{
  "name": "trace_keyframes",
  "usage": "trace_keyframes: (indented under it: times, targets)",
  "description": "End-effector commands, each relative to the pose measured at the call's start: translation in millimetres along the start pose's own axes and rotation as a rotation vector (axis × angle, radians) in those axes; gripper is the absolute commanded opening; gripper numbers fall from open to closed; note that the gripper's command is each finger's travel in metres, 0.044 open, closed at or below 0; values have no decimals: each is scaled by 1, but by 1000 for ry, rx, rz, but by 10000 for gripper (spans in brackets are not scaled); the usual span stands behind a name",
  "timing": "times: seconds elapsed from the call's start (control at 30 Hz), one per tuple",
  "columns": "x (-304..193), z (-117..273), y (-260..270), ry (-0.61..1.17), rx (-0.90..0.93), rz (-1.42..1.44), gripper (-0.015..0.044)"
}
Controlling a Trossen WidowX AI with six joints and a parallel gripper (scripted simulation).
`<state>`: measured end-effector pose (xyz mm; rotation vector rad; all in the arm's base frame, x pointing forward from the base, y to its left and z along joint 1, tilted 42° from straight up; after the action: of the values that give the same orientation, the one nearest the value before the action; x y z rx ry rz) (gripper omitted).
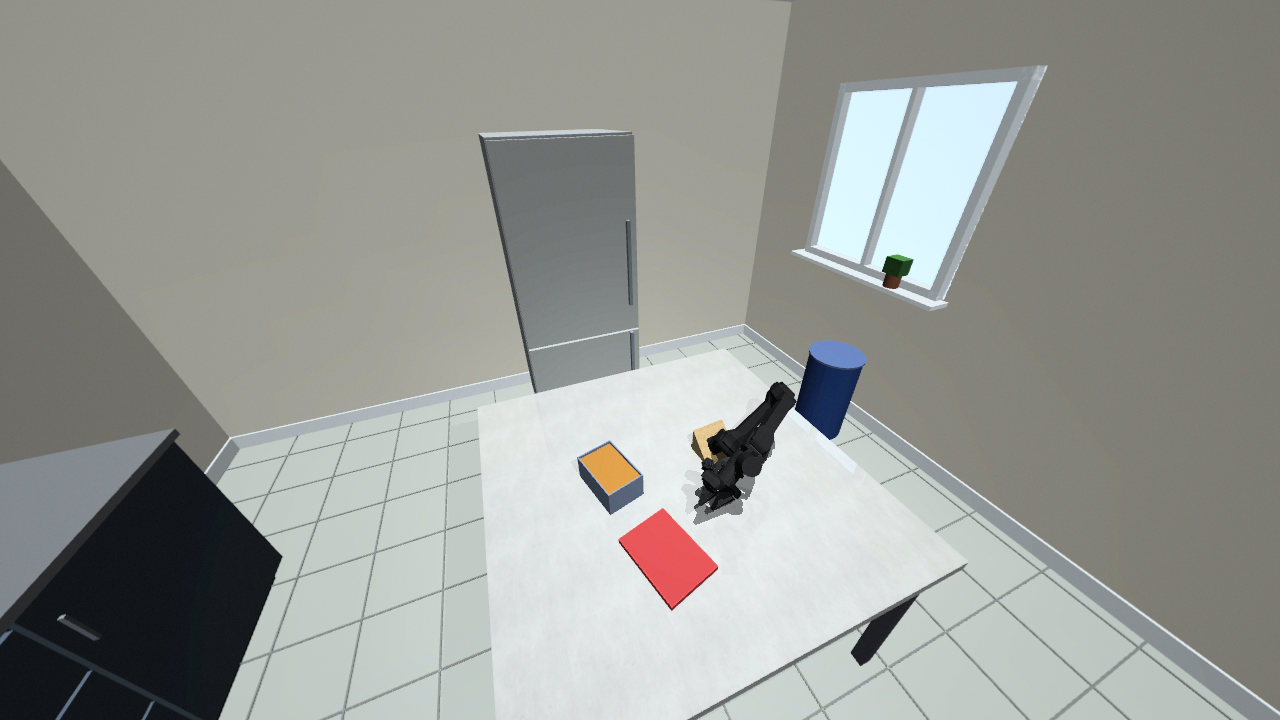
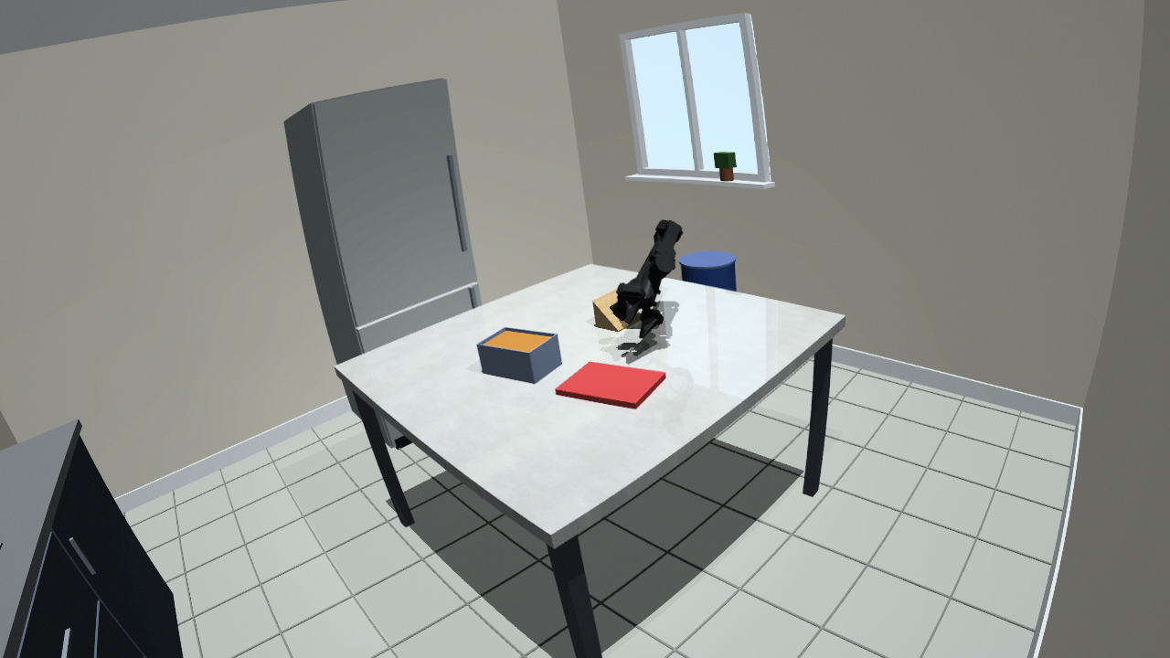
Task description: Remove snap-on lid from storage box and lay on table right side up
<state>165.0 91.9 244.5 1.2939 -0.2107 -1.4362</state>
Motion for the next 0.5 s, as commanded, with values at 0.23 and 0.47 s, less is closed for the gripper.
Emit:
trace_keyframes:
  times: [0.23, 0.47]
  targets:
    - [1, 21, 12, 3, 1, 7, 440]
    - [2, 33, 19, 2, 0, 7, 440]
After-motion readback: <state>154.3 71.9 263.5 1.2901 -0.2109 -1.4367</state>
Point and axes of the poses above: the point midway between the two fingers, 35 mm back from their tips, its own z axis back along the fingers, its own y axis across the jaws, x = y × z, the point moved 5 cm from there along z, back along the fingers, and after that the axes turned 8 degrees about z, right-handed, at the moved point
